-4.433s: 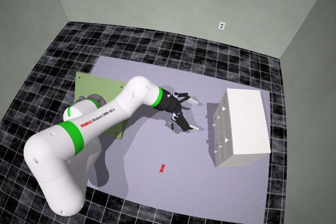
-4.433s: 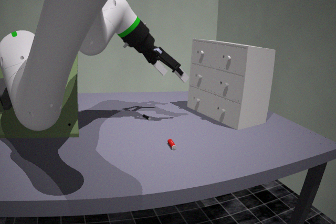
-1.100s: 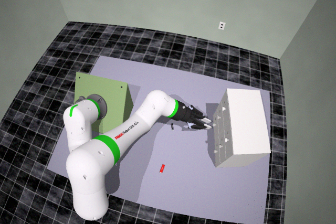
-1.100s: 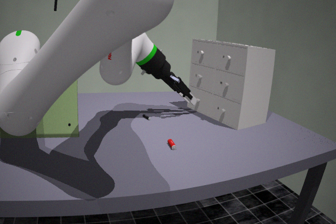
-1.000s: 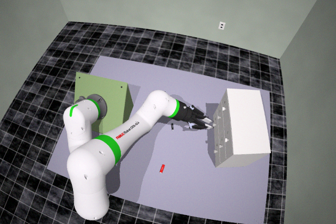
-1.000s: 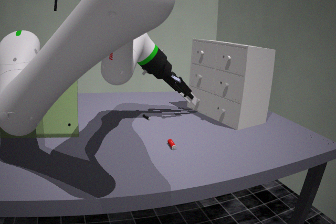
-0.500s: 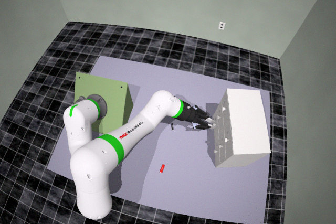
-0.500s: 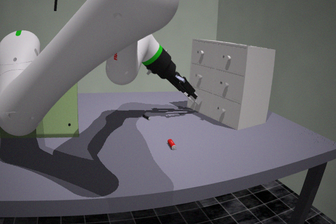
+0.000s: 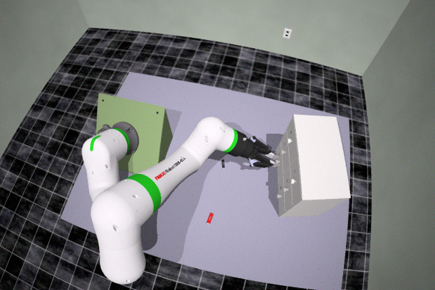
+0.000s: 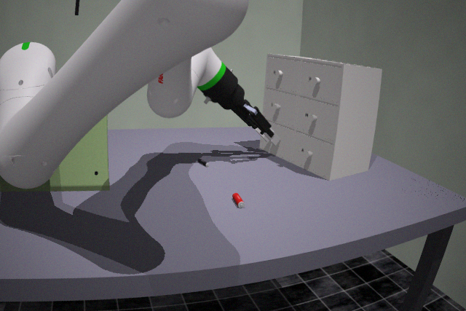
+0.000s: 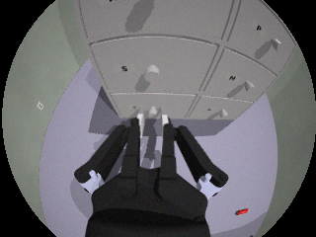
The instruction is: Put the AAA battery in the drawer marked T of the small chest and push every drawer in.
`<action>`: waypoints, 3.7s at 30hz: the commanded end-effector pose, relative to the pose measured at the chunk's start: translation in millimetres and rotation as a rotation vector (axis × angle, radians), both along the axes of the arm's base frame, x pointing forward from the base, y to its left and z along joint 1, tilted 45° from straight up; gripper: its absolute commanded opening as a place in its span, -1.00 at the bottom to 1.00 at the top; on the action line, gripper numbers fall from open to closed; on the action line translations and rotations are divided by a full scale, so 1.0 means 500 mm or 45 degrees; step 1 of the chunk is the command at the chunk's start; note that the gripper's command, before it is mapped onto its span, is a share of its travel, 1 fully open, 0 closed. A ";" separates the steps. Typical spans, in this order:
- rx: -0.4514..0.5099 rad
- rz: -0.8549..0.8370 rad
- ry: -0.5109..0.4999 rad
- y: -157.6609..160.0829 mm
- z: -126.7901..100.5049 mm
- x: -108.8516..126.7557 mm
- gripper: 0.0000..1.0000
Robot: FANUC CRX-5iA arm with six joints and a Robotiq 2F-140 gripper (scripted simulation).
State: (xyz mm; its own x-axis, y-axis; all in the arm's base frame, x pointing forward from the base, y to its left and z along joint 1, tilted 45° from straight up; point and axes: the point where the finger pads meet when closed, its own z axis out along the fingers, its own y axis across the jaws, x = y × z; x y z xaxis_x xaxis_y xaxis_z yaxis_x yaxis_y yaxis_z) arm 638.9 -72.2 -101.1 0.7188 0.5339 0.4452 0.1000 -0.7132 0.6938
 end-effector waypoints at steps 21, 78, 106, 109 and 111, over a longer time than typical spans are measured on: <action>0.000 0.000 0.000 0.001 0.000 0.000 -0.84; 0.000 0.000 0.000 0.001 0.009 -0.059 -0.84; 0.000 0.000 0.000 0.001 0.019 -0.125 -0.84; 0.000 0.000 0.000 0.001 0.019 -0.129 -0.84; 0.000 0.000 0.000 0.001 0.020 -0.131 -0.84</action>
State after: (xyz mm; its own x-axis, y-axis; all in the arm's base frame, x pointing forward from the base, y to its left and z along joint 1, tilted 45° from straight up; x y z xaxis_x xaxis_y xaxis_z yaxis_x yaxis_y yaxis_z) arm 574.2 -71.8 -91.4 0.7188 0.5340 0.4452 0.1000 -0.7132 0.6938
